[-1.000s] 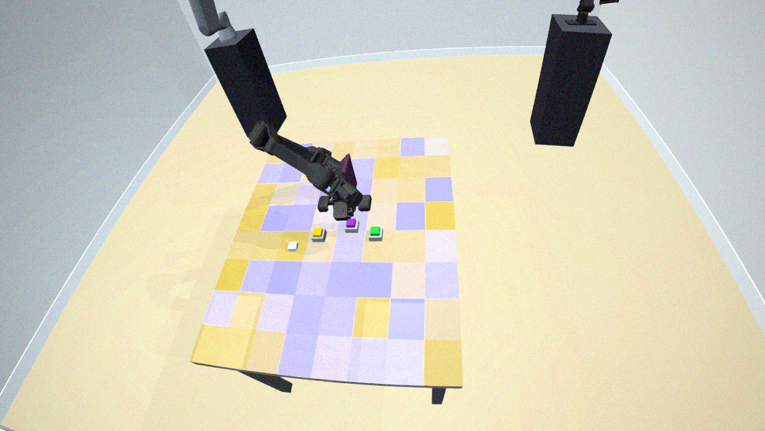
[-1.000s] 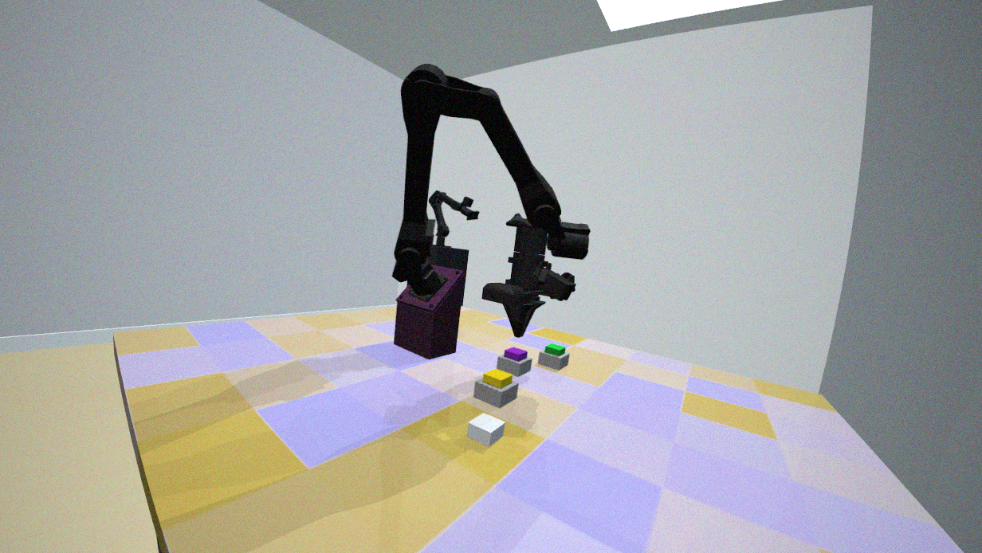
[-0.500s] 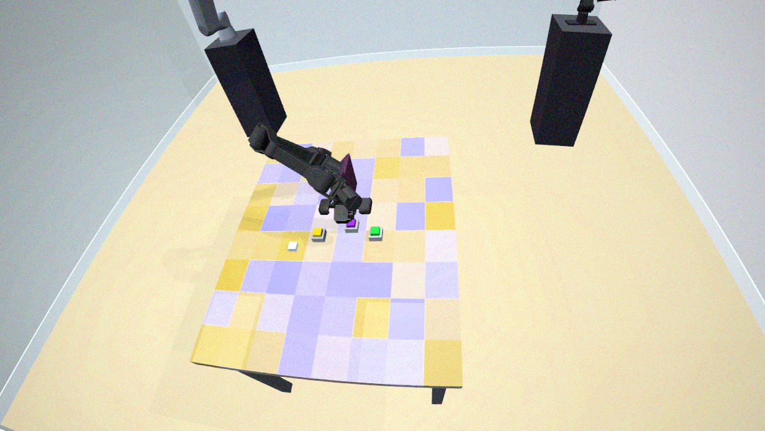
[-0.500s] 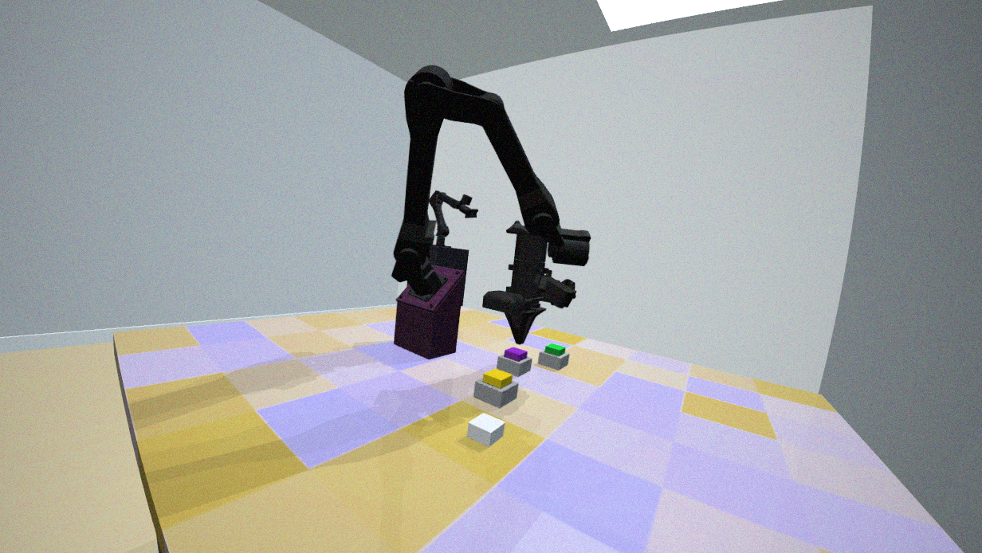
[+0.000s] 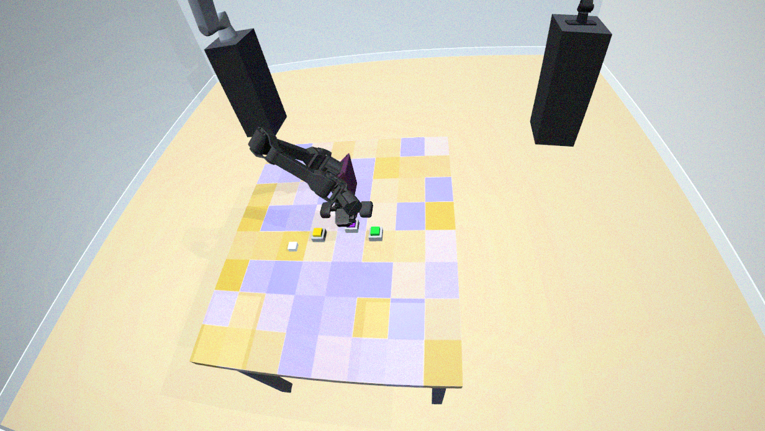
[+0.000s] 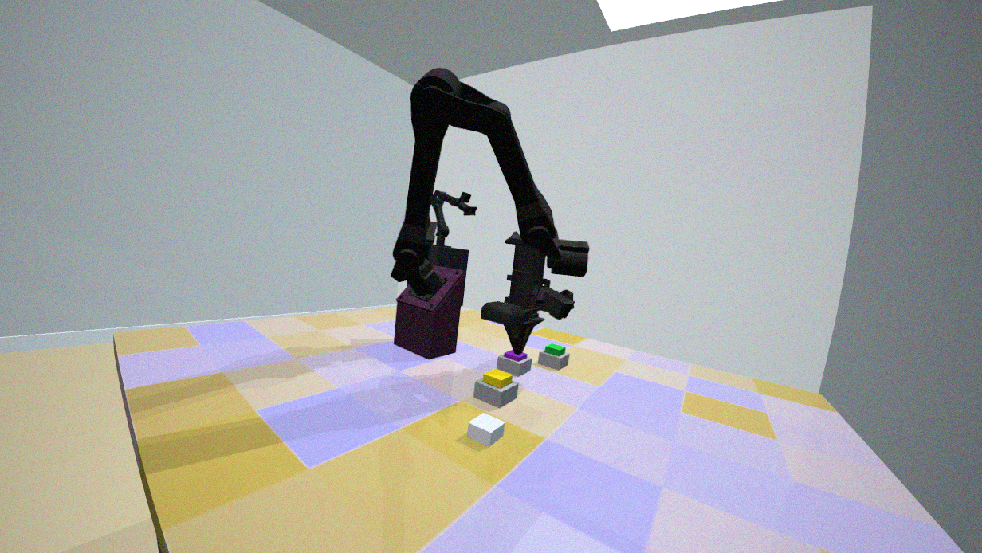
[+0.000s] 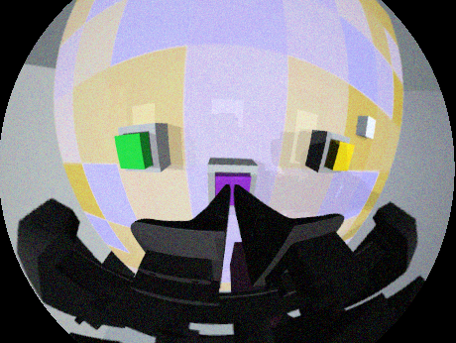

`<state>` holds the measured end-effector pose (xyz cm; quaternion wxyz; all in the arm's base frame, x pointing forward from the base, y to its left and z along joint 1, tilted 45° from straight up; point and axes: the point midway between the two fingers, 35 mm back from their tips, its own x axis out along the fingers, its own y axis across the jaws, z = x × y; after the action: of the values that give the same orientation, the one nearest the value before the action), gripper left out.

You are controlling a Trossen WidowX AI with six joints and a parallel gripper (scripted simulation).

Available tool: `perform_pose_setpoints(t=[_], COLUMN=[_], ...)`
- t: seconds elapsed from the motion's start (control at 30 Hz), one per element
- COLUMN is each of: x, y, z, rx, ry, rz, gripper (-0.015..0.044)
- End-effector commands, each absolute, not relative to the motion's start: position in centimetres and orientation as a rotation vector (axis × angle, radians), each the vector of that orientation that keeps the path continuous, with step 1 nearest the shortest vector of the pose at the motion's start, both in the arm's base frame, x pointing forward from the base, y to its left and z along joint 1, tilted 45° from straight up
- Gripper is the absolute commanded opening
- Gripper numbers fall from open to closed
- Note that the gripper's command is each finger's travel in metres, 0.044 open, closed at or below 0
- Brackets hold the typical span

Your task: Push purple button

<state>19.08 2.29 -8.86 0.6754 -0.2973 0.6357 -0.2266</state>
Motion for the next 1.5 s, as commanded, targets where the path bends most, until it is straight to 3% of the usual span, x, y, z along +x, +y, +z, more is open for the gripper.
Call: perform_pose_setpoints(t=[0.0,0.77,1.23,1.47], x=[18.8,18.5,22.0,22.1], y=[1.9,4.4,15.7,19.5], z=[-9.1,-6.6,-10.3,-11.8], rx=[-0.686,-0.685,-0.692,-0.675], ry=[1.439,1.439,1.455,1.438], rz=[-0.51,-0.509,-0.478,-0.501], gripper=[0.002,0.002,0.0387,0.04])
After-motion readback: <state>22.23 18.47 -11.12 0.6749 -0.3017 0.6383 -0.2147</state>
